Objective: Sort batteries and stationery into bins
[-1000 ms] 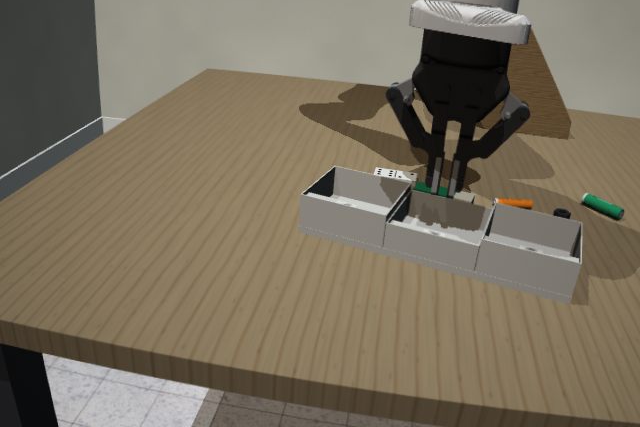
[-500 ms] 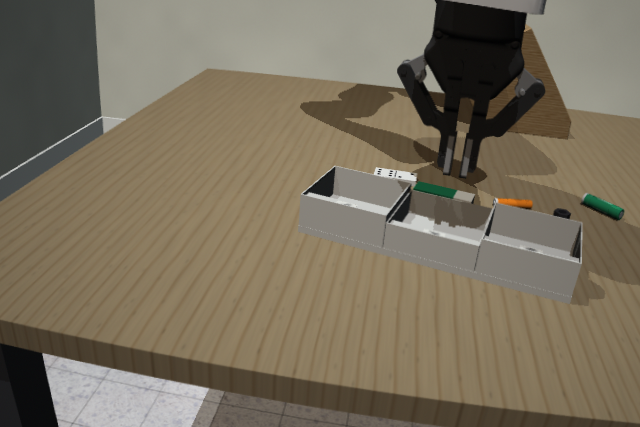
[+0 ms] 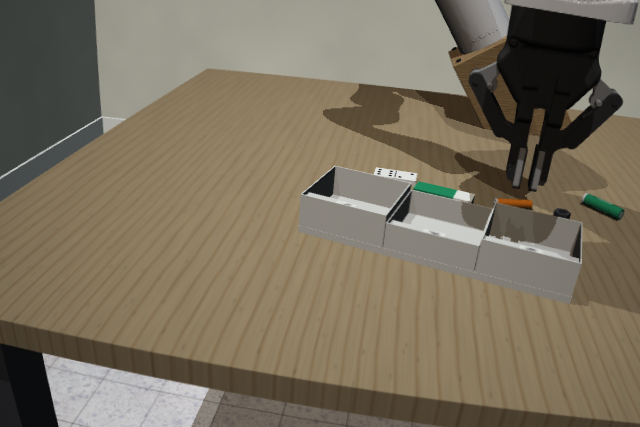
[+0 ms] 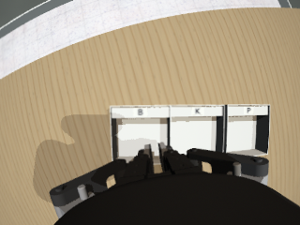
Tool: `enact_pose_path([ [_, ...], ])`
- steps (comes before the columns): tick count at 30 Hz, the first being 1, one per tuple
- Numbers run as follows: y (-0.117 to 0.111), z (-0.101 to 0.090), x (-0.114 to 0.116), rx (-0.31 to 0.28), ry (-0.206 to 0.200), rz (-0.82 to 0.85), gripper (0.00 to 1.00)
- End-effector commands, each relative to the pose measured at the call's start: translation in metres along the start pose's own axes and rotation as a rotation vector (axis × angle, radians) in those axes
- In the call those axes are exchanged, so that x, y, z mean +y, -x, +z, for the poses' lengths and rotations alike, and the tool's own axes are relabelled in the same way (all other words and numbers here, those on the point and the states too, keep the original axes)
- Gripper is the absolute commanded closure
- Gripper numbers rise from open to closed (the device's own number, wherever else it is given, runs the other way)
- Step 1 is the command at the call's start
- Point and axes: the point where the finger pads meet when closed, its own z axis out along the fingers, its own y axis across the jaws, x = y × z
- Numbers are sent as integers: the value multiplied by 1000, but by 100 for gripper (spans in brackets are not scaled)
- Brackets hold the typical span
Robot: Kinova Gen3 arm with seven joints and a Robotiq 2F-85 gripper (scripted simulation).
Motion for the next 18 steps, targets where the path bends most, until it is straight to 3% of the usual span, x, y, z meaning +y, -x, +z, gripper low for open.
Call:
enact_pose_path([
  [1, 0, 3, -13, 0, 2, -15, 91],
  [7, 0, 2, -13, 0, 2, -15, 91],
  [18, 0, 32, -13, 0, 2, -15, 91],
])
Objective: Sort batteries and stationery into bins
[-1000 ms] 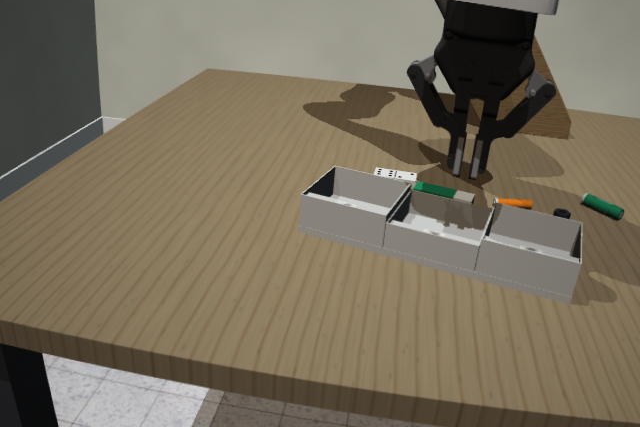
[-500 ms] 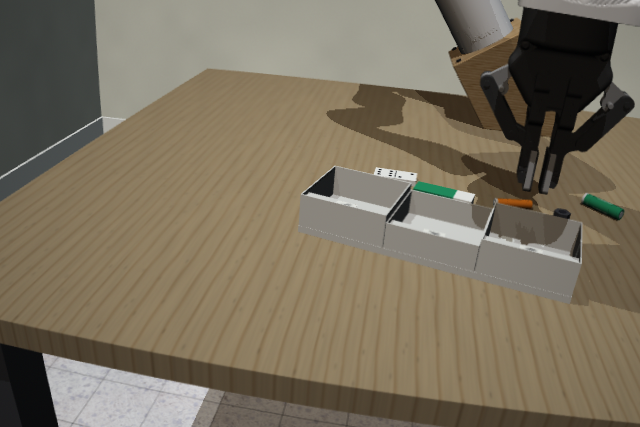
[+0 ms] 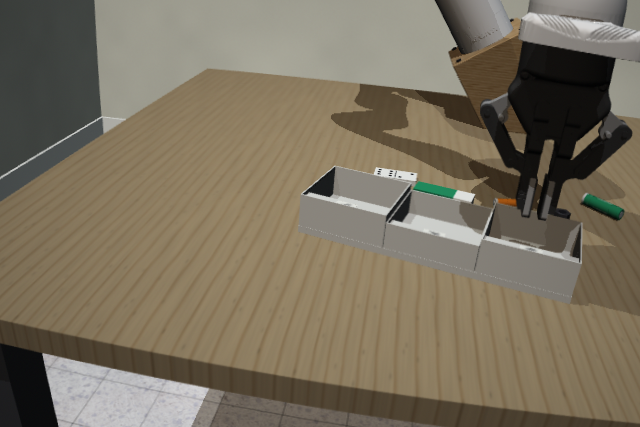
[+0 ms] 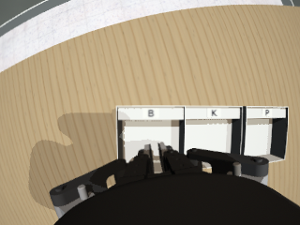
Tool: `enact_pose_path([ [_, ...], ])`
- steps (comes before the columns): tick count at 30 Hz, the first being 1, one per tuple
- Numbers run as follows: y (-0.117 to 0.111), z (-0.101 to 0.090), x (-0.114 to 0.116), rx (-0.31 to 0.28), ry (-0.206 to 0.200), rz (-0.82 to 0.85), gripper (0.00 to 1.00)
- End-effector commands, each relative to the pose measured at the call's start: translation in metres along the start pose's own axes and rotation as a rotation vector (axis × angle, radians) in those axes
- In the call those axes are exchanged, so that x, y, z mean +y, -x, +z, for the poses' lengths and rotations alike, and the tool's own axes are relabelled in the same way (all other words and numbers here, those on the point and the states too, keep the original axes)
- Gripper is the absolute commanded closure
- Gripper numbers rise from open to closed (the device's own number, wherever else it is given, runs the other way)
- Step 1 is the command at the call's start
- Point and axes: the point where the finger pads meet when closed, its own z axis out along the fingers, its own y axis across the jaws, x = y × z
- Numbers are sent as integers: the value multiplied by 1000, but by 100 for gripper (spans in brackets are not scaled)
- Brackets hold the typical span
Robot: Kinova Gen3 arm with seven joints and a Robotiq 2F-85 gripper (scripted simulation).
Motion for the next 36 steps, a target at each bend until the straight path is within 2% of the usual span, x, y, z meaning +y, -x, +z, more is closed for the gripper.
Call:
enact_pose_path([
  [1, 3, 10, 0, -8, 4, -2, 91],
  [3, 3, 10, 0, -8, 4, -2, 91],
  [11, 3, 30, 0, -8, 4, -2, 91],
  [36, 3, 30, 0, -8, 4, -2, 91],
])
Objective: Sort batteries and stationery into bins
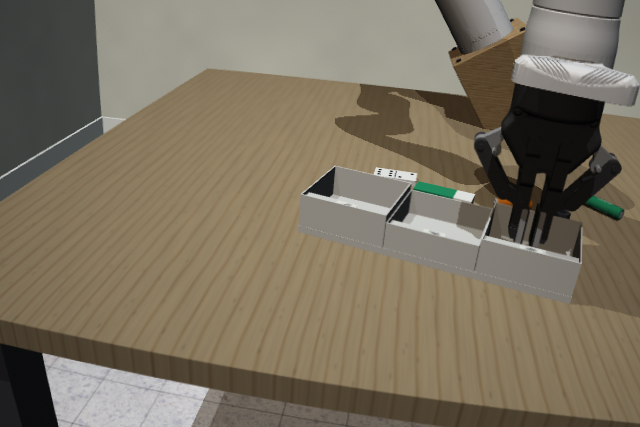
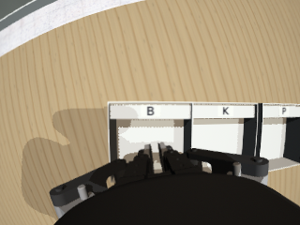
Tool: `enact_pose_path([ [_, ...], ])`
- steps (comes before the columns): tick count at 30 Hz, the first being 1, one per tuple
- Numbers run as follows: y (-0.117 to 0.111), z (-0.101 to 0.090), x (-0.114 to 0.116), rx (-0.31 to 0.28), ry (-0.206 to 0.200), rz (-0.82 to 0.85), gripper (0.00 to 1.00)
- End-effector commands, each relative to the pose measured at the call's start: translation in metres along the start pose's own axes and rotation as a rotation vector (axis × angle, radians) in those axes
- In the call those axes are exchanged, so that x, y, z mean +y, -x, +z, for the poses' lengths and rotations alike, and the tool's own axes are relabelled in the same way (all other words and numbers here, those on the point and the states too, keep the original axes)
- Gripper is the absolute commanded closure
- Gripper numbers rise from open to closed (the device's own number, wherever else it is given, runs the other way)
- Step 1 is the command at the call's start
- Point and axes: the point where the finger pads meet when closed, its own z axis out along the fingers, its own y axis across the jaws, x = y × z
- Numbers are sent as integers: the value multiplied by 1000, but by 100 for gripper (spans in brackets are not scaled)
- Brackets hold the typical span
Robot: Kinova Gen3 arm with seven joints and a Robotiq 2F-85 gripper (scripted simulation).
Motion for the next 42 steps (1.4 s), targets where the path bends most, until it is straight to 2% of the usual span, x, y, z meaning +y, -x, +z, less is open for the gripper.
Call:
enact_pose_path([
  [1, -1, -1, 0, 2, -1, 0, 91],
  [25, -1, -1, 0, 2, -1, 0, 91],
  [42, -1, -21, 0, 2, -1, 0, 91],
])
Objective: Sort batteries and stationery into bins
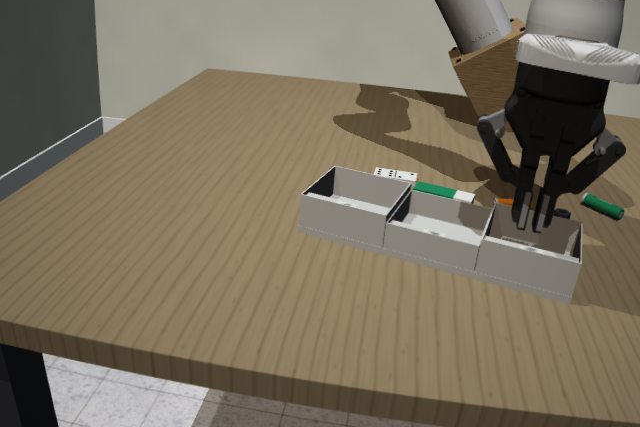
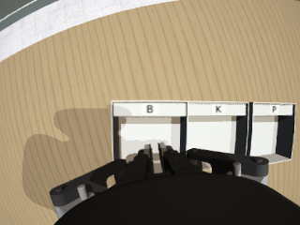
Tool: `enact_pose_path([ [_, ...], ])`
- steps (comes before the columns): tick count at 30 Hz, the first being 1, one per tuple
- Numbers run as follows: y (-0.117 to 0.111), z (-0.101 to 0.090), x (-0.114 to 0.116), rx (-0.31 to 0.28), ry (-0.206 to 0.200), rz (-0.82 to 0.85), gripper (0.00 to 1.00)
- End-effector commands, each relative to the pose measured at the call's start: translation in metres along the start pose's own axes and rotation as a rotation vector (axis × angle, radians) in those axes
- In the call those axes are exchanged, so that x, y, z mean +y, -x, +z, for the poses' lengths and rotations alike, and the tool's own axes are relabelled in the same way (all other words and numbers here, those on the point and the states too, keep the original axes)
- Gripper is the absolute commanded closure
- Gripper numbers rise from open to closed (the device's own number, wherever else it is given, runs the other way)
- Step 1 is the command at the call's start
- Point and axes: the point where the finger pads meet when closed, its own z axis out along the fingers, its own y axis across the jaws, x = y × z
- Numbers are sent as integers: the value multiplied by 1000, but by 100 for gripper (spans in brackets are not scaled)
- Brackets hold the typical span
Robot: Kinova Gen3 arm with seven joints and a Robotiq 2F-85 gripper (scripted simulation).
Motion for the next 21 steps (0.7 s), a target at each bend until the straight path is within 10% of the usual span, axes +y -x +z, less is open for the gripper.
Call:
enact_pose_path([
  [1, -2, -6, -1, 6, -3, 1, 91],
  [21, -2, -37, -1, 6, -3, 1, 91],
])
